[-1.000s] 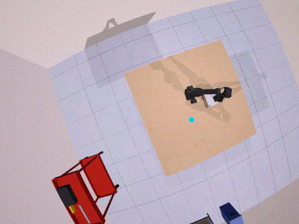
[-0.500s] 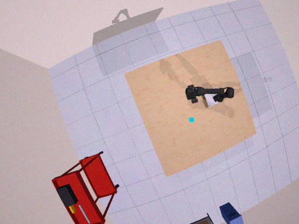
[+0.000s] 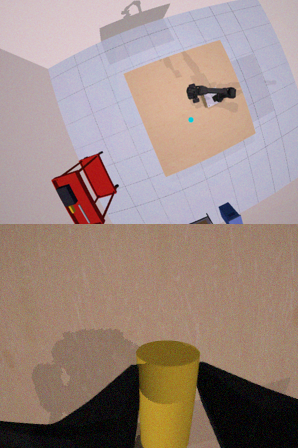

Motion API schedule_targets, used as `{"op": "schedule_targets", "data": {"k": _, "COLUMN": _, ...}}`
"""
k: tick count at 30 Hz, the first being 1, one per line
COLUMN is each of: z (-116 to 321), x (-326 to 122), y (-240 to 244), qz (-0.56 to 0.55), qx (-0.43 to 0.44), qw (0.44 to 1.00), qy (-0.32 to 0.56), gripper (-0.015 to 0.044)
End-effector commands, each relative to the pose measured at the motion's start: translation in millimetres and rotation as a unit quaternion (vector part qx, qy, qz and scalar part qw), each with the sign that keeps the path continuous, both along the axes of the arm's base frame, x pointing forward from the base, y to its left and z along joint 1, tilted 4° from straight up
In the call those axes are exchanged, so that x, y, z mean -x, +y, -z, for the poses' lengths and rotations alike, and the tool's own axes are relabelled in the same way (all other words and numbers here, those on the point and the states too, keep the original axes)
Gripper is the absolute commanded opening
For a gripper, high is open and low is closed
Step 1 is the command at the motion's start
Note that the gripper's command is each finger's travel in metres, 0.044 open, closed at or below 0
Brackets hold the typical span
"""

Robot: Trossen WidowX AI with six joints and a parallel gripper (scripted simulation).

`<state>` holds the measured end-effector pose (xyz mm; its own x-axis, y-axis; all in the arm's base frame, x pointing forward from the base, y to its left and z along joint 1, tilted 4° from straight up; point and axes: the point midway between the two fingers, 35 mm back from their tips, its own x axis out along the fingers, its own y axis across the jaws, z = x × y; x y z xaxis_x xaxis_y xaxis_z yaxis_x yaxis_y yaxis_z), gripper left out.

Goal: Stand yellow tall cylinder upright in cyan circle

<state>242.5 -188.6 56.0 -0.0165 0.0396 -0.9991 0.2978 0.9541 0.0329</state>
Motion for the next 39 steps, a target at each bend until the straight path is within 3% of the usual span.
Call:
{"op": "schedule_targets", "data": {"k": 1, "z": -16, "x": 1, "y": 0, "qz": -0.002, "qx": 0.002, "qw": 1.000, "qy": -0.001, "gripper": 0.0105}}
{"op": "schedule_targets", "data": {"k": 39, "z": -32, "x": -62, "y": 72, "qz": -0.197, "qx": 0.006, "qw": 0.980, "qy": -0.022, "gripper": 0.0105}}
